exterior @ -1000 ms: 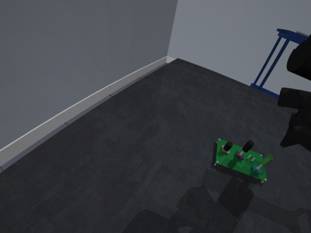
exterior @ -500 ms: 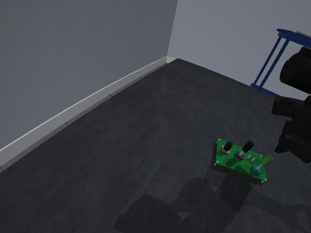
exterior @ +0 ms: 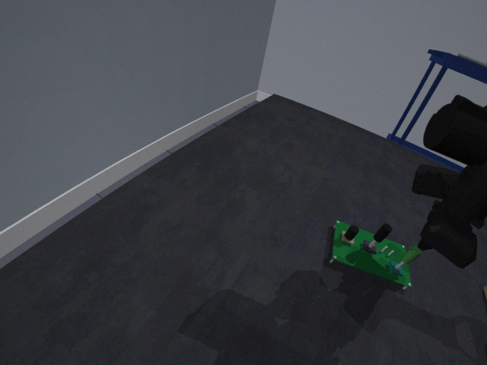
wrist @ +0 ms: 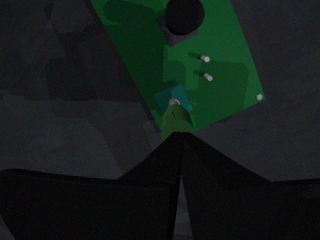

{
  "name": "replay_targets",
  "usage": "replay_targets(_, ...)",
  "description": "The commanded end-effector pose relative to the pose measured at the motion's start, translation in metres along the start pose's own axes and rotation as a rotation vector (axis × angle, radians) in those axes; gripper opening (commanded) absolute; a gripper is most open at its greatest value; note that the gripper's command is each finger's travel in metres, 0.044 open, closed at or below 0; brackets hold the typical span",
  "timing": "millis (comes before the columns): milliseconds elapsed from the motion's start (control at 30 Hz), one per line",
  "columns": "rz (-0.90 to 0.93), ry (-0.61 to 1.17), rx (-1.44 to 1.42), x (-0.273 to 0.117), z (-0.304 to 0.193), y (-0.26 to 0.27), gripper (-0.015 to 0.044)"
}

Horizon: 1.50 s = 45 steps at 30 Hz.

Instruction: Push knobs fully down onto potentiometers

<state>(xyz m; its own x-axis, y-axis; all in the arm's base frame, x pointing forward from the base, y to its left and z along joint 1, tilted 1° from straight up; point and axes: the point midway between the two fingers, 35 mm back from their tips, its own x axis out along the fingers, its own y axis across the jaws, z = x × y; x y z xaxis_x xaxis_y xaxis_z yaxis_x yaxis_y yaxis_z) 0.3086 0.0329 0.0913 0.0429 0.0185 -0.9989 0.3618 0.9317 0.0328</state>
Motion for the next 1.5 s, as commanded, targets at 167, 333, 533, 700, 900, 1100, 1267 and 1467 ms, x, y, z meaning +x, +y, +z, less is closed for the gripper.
replay_targets(167,0.004,0.001,0.003,0.0014,0.0001,0.0007,0.0000)
replay_targets(333,0.004,0.001,0.003,0.0027,0.0001,0.0007,0.0000)
replay_targets(533,0.004,0.001,0.003,0.0043,0.0001,0.0007,0.0000)
replay_targets(700,0.004,0.001,0.003,0.0056,0.0001,0.0007,0.0000)
replay_targets(900,0.004,0.001,0.003,0.0061,0.0001,0.0007,0.0000)
replay_targets(1100,0.004,0.001,0.003,0.0055,0.0001,0.0007,0.0000)
replay_targets(1267,0.004,0.001,0.003,0.0055,0.0001,0.0007,0.0000)
replay_targets(1467,0.004,0.001,0.003,0.0076,0.0001,0.0007,0.0000)
